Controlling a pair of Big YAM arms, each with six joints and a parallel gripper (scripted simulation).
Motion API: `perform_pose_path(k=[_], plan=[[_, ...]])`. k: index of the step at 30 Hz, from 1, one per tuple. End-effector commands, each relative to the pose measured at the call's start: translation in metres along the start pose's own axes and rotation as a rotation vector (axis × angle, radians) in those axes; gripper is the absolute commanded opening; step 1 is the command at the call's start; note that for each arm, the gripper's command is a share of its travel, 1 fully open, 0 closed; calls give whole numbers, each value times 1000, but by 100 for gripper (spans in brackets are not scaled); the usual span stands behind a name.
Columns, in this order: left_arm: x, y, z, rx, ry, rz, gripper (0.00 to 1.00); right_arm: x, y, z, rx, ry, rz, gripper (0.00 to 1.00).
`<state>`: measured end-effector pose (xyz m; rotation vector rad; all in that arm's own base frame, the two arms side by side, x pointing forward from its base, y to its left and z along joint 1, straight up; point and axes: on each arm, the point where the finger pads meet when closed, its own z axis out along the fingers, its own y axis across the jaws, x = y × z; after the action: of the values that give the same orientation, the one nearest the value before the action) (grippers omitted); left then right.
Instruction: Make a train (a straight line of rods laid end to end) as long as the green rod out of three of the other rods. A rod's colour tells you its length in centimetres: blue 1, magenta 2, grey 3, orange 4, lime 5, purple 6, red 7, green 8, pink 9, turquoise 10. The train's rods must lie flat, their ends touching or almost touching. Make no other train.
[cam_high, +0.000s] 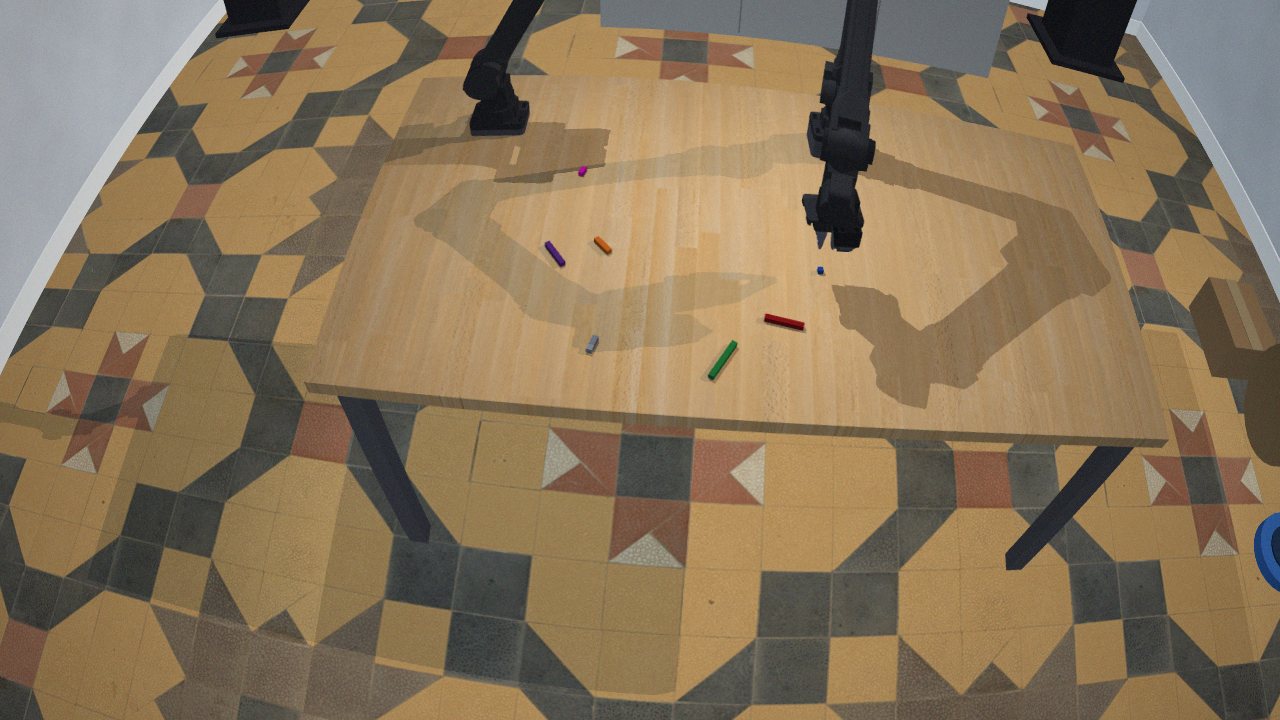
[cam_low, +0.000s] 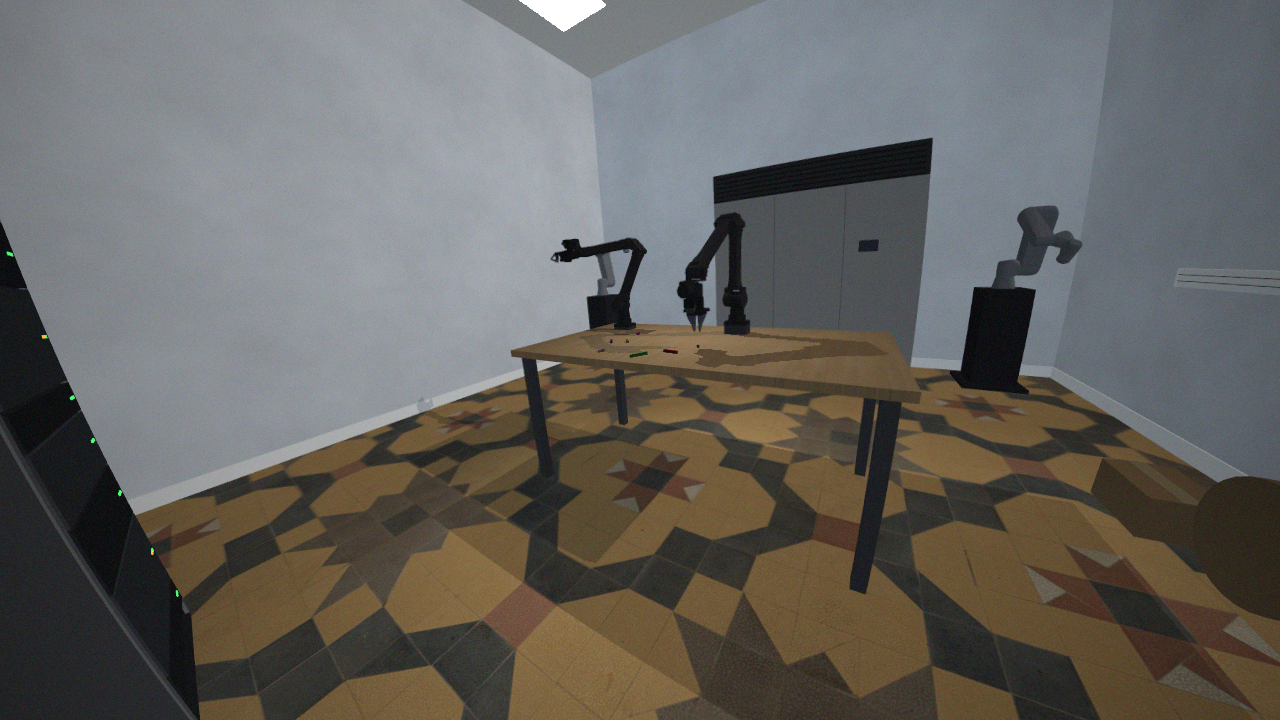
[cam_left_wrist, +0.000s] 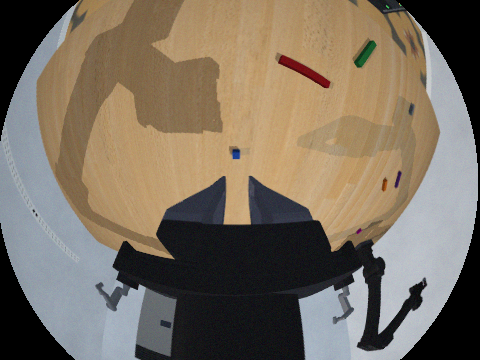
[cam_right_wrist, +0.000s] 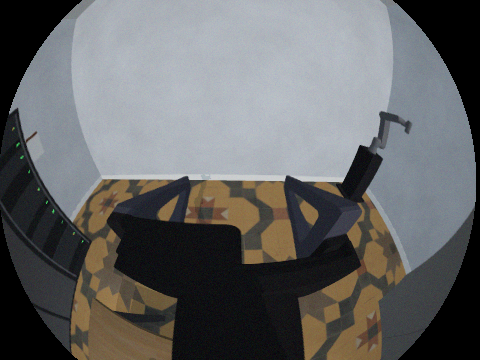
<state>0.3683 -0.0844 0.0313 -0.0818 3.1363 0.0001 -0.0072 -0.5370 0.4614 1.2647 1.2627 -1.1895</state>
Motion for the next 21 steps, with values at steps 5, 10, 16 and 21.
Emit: perform_pose_path(k=[5,10,16,21], plan=[[-1,3,9,1,5,4,23,-39,-6,5,12,-70,10,100],[-1,3,13,1,5,3,23,-39,-6,5,12,-70,10,100],[0,3,19,1,5,3,23,-39,-6,5,12,-70,10,100],[0,3,26,1,5,2,23,-39,-6,5,12,-70,10,100]])
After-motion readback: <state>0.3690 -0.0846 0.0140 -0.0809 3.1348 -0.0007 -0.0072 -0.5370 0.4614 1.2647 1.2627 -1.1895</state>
